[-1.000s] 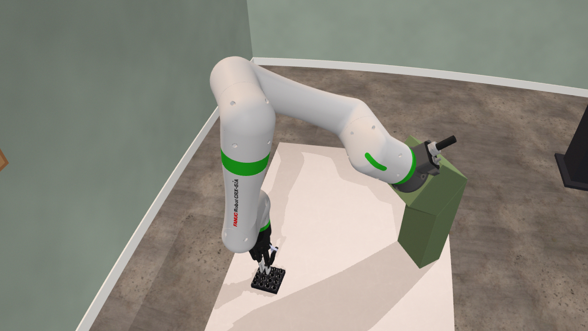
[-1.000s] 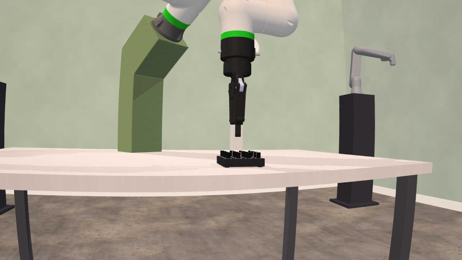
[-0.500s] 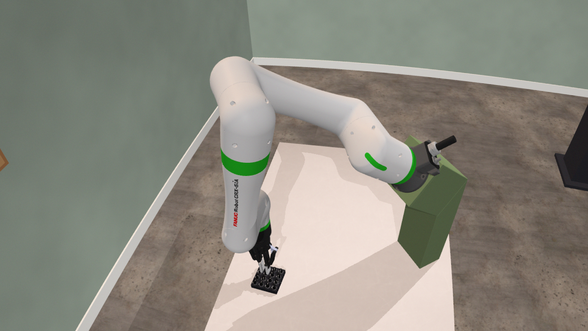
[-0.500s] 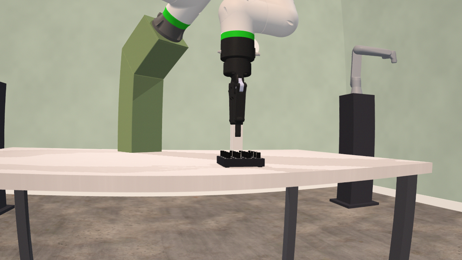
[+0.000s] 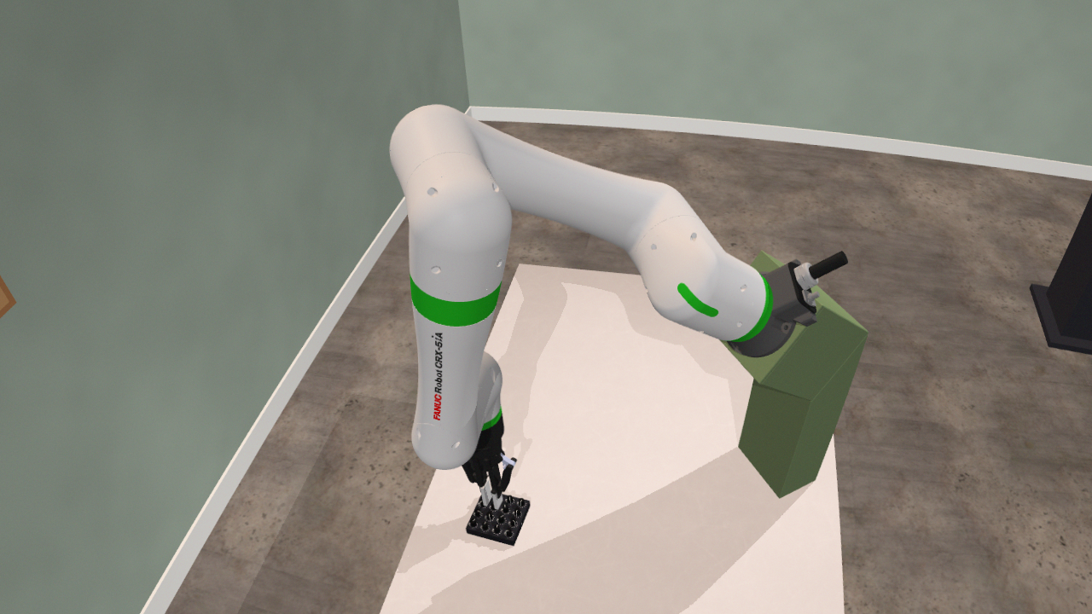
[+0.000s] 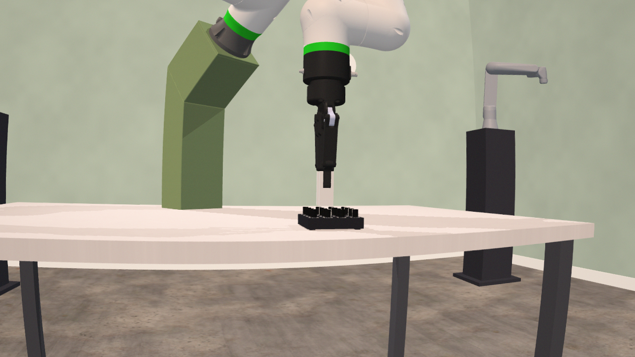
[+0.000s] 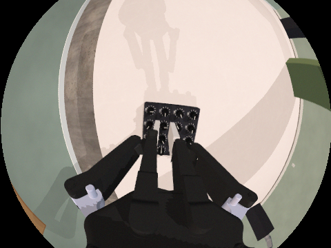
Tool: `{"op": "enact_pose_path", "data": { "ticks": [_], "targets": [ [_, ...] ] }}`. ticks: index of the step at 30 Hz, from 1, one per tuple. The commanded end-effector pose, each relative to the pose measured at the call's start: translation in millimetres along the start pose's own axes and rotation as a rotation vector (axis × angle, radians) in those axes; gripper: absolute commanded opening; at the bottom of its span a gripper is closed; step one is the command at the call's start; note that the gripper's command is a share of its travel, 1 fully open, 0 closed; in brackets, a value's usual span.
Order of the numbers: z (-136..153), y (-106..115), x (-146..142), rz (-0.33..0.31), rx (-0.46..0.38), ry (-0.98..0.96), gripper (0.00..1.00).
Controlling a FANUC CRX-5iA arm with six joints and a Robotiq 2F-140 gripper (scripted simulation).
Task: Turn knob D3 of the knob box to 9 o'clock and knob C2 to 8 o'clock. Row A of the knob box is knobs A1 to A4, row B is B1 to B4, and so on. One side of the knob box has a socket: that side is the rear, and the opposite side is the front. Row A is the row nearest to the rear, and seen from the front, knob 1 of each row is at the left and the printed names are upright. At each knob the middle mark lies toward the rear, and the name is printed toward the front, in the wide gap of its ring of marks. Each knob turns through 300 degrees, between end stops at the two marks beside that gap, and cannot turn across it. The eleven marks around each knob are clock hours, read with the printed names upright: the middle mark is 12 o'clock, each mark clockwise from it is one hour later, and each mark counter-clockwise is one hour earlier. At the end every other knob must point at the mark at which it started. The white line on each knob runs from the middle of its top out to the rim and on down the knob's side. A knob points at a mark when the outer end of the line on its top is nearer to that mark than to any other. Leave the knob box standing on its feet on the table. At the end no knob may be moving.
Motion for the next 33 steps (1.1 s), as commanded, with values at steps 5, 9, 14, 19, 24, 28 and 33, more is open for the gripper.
{"op": "enact_pose_path", "data": {
  "ticks": [5, 9, 14, 19, 24, 28, 33],
  "targets": [
    [0, -1, 0, 0.000, 0.000, 0.000, 0.12],
    [0, -3, 0, 0.000, 0.000, 0.000, 0.12],
    [0, -7, 0, 0.000, 0.000, 0.000, 0.12],
    [0, -11, 0, 0.000, 0.000, 0.000, 0.12],
    [0, -13, 0, 0.000, 0.000, 0.000, 0.12],
    [0, -14, 0, 0.000, 0.000, 0.000, 0.12],
    [0, -14, 0, 0.000, 0.000, 0.000, 0.12]
  ]
}}
Point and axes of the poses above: the point where the finger pads meet when closed, its own y axis back along the fingers, its own x axis across the jaws, z = x × y, the point moved 2 cm from there along y, back along the fingers, and after that the axes turned 12 degrees about -y, right-handed, at the moved point
